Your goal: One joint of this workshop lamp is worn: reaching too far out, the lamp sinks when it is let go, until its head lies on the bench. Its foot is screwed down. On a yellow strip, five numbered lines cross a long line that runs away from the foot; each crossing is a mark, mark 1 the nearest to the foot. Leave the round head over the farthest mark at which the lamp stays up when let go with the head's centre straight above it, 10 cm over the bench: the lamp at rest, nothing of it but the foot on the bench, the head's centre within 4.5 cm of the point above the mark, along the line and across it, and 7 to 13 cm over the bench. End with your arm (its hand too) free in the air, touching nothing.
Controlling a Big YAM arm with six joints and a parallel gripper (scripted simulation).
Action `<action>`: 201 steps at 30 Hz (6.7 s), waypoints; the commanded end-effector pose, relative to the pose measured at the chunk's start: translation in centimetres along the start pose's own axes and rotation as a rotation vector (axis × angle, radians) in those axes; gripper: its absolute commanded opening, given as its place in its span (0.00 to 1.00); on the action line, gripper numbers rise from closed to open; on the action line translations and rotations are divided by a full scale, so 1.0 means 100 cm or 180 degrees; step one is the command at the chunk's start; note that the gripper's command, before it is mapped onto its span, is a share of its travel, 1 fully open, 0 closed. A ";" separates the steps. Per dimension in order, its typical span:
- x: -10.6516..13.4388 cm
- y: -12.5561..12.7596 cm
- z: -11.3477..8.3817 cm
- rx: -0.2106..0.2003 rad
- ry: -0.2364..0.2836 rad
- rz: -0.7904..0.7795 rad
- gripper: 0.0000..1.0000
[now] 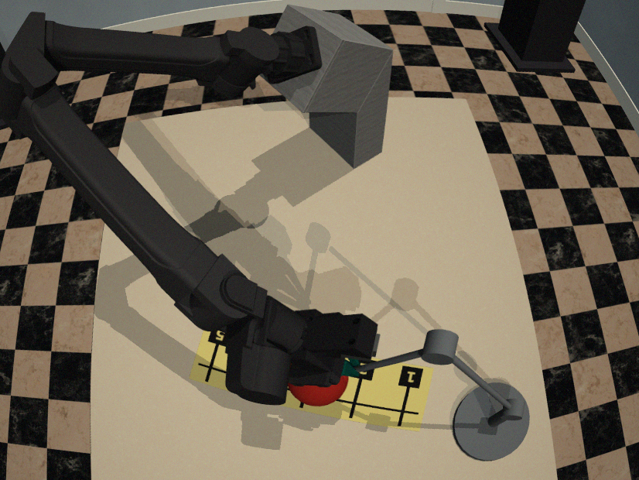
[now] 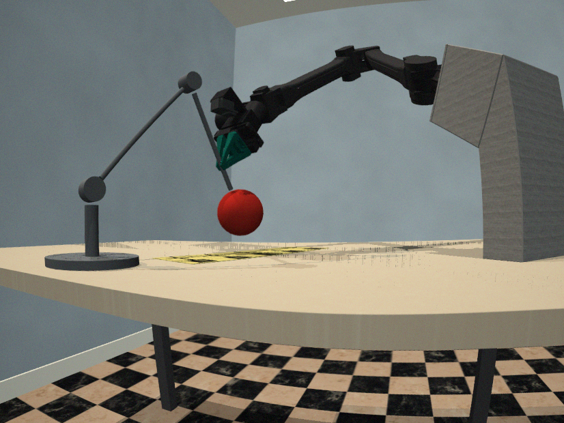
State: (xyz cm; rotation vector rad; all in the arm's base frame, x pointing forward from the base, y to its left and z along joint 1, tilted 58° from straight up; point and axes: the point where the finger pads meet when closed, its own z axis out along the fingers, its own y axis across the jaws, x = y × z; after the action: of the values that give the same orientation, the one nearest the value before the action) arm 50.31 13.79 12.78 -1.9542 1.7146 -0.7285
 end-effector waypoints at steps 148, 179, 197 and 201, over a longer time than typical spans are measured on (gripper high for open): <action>0.009 -0.016 -0.026 -0.0060 0.0013 -0.0043 1.00; 0.014 -0.017 -0.142 -0.0022 0.0036 -0.0039 1.00; 0.008 -0.012 -0.147 -0.0055 0.0067 -0.0052 1.00; 0.010 -0.011 -0.145 -0.0065 0.0076 -0.0056 1.00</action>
State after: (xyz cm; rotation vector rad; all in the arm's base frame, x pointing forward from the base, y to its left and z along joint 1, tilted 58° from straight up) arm 41.96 12.60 23.73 -1.9963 1.7418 -0.7475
